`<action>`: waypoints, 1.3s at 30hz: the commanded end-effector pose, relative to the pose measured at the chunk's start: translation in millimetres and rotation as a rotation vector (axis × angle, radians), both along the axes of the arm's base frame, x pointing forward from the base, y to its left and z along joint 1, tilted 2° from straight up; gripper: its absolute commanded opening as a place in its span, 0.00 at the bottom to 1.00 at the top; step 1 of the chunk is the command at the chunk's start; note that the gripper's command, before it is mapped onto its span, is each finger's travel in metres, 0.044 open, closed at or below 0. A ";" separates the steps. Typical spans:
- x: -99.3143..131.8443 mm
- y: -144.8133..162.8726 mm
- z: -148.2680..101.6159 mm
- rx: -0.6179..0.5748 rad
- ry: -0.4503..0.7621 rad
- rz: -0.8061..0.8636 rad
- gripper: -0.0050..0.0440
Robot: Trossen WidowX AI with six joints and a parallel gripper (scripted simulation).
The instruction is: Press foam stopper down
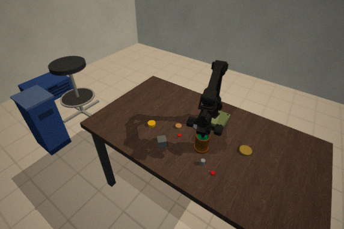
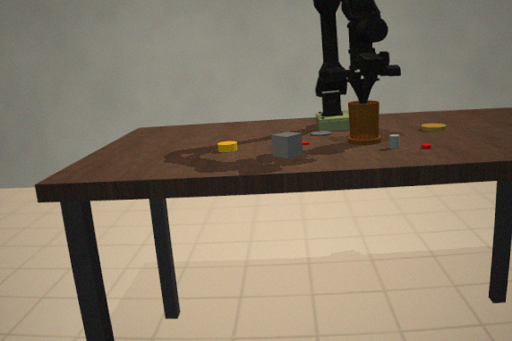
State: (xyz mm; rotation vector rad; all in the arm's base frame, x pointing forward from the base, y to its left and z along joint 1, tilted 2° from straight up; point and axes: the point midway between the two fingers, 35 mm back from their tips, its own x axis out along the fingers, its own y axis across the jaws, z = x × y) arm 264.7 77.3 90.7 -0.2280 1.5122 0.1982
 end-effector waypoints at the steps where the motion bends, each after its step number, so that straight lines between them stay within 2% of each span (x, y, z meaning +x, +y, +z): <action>1: -3.6 -1.0 -3.8 -0.002 0.012 0.003 0.10; 5: -1.8 -0.3 1.1 -0.001 0.008 0.003 0.10; 11: 2.6 1.8 34.6 -0.001 0.009 0.003 0.10; 13: 2.6 1.8 34.6 -0.001 0.009 0.003 0.10; 19: 0.9 2.4 86.5 -0.001 0.011 0.003 0.10; 39: -0.9 1.4 84.6 -0.003 0.011 0.006 0.10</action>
